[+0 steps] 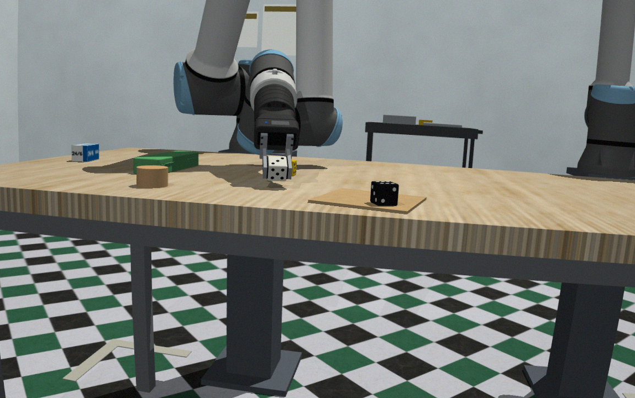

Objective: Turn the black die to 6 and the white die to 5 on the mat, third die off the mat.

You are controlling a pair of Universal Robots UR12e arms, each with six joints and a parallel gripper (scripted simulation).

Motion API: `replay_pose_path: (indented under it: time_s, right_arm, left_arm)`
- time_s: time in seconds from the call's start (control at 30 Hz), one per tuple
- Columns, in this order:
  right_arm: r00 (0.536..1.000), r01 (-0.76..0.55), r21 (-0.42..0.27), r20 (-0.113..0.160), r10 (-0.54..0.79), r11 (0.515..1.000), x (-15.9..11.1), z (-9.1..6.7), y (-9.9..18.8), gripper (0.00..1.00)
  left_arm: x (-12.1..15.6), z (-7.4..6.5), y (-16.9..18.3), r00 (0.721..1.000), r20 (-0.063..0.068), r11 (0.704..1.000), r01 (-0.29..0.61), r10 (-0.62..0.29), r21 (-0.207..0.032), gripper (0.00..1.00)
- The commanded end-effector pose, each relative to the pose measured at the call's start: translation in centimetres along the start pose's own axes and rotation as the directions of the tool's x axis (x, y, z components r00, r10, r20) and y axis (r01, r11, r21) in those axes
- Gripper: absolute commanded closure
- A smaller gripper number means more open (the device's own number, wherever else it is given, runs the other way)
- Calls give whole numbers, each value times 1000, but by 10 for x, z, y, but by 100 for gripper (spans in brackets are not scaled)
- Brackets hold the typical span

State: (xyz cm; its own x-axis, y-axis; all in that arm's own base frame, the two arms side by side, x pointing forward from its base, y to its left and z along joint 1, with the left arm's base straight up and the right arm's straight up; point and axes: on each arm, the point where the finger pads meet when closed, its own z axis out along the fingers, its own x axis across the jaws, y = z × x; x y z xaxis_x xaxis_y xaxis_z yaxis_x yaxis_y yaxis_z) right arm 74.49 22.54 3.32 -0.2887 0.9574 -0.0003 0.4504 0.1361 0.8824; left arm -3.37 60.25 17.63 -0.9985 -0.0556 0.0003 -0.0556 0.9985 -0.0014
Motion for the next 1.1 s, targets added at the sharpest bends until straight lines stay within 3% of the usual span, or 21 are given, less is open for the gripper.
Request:
replay_pose_path:
  time_s: [0.0, 1.07]
  right_arm:
    - [1000, 0, -1, 0, 0, 1000, 0, 0, 0, 43]
    - [1000, 0, -1, 0, 0, 1000, 0, 5, -10, 43]
  left_arm:
    - [0, -1, 1, 1000, 0, 1000, 0, 0, -1, 0]
    - [0, -1, 1, 1000, 0, 1000, 0, 0, -1, 0]
